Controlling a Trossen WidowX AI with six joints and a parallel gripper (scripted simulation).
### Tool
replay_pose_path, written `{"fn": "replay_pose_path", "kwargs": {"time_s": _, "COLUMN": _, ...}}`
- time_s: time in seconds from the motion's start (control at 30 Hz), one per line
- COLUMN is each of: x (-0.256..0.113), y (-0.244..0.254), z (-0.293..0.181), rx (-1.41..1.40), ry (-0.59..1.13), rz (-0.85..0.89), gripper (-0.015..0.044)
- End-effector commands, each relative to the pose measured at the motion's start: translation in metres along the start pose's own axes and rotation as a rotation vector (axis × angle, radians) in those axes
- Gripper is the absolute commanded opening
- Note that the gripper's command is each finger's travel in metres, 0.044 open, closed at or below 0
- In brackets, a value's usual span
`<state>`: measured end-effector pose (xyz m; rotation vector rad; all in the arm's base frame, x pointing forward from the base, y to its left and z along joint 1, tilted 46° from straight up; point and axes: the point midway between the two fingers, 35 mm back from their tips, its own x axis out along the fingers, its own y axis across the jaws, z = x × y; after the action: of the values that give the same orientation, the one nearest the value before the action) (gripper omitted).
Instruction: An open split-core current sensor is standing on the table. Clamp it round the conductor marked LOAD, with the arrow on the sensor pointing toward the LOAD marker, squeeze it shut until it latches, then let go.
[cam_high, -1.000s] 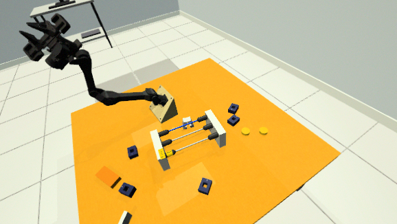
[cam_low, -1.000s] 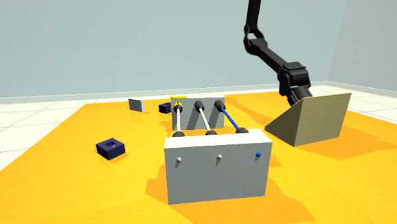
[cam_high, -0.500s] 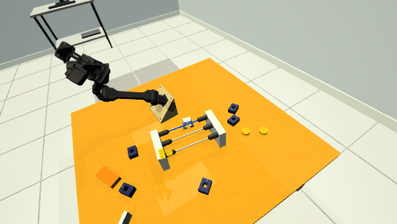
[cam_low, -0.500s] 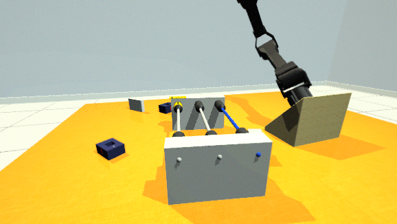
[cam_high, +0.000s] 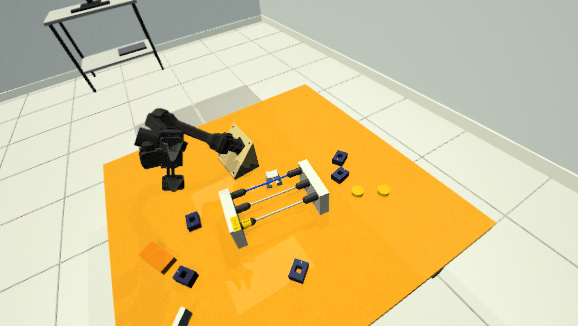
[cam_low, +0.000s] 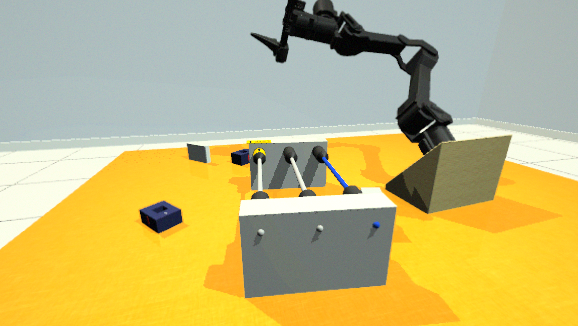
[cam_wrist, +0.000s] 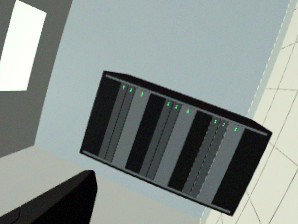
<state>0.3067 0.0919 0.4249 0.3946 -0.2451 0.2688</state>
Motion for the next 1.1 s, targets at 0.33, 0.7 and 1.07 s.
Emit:
{"fn": "replay_pose_path", "kwargs": {"time_s": 0.33, "x": -0.040, "y": -0.120, "z": -0.055, "rx": -0.401, "ry": 0.196, "rz": -0.259, "gripper": 0.0440}}
{"fn": "replay_pose_path", "kwargs": {"time_s": 0.7, "x": -0.035, "y": -0.149, "z": -0.153, "rx": -0.389, "ry": 0.789, "rz": -0.761, "gripper": 0.0440}}
{"fn": "replay_pose_path", "kwargs": {"time_s": 1.07, "x": -0.044, "y": -0.128, "z": -0.165, "rx": -0.840, "ry": 0.989, "rz": -1.027, "gripper": 0.0440}}
